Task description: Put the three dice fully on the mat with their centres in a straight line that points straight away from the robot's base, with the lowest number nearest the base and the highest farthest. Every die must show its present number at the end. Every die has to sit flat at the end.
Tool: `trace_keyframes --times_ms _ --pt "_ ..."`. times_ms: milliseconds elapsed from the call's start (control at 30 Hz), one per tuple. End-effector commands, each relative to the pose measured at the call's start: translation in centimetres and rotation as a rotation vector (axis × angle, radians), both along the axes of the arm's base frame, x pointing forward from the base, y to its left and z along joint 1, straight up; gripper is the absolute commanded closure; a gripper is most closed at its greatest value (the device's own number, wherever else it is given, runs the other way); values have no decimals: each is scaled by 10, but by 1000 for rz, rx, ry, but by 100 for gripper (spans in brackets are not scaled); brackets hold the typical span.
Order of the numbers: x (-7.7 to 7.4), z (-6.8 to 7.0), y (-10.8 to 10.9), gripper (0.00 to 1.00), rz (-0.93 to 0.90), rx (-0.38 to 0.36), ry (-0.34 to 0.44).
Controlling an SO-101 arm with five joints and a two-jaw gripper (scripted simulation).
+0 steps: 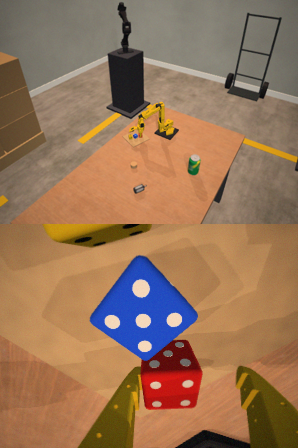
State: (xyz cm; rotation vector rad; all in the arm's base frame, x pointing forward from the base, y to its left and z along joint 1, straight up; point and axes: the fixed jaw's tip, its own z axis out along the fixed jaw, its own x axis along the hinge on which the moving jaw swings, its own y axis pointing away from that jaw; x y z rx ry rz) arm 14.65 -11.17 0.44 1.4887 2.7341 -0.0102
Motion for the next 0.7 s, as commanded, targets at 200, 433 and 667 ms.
trace_keyframes --times_ms 200,433,667 --pt "-3 -3 1 67 -9 13 14" --pt "-2 11 0 67 -9 13 14" --pt "-1 29 -1 67 -9 13 14"
